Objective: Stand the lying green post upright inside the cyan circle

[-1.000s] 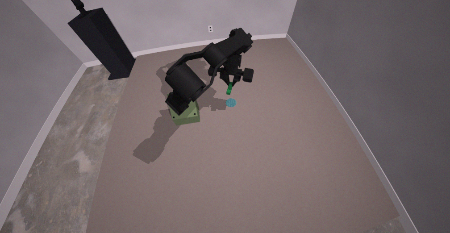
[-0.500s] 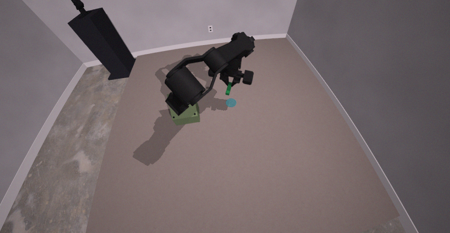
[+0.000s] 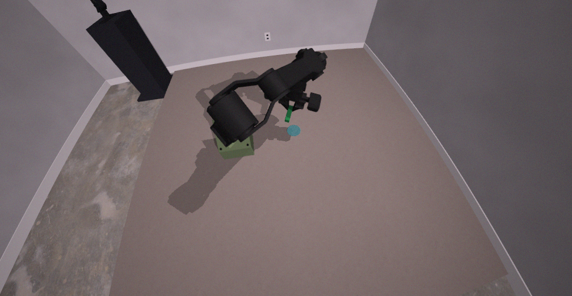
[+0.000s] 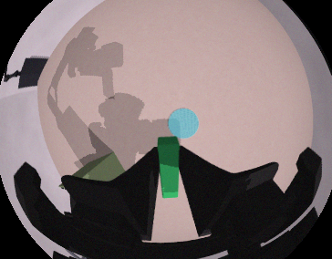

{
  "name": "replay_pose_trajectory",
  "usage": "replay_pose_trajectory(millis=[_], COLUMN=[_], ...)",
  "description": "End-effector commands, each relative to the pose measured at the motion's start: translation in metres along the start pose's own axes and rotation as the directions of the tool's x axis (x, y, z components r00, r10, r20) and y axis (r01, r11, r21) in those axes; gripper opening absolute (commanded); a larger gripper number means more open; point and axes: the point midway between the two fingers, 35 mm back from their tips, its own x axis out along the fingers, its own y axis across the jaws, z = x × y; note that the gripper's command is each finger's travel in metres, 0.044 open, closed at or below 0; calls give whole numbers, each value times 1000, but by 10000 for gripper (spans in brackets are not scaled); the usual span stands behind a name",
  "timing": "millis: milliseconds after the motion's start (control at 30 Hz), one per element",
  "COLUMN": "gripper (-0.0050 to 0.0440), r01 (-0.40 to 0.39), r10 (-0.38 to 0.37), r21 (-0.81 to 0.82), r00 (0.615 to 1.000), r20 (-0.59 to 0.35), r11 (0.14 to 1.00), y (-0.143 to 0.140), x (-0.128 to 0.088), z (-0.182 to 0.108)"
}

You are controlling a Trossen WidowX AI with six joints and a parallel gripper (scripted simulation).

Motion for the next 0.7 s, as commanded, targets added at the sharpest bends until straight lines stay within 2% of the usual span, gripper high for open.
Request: replay_pose_trajectory(millis=[0, 667], gripper=[22, 22], r01=[-24, -121], r10=[24, 122], r21=[-4, -21], r00=[1000, 984], r20=[18, 129], r11=[1000, 992], y=[2, 6], x=[3, 11], z=[-2, -5])
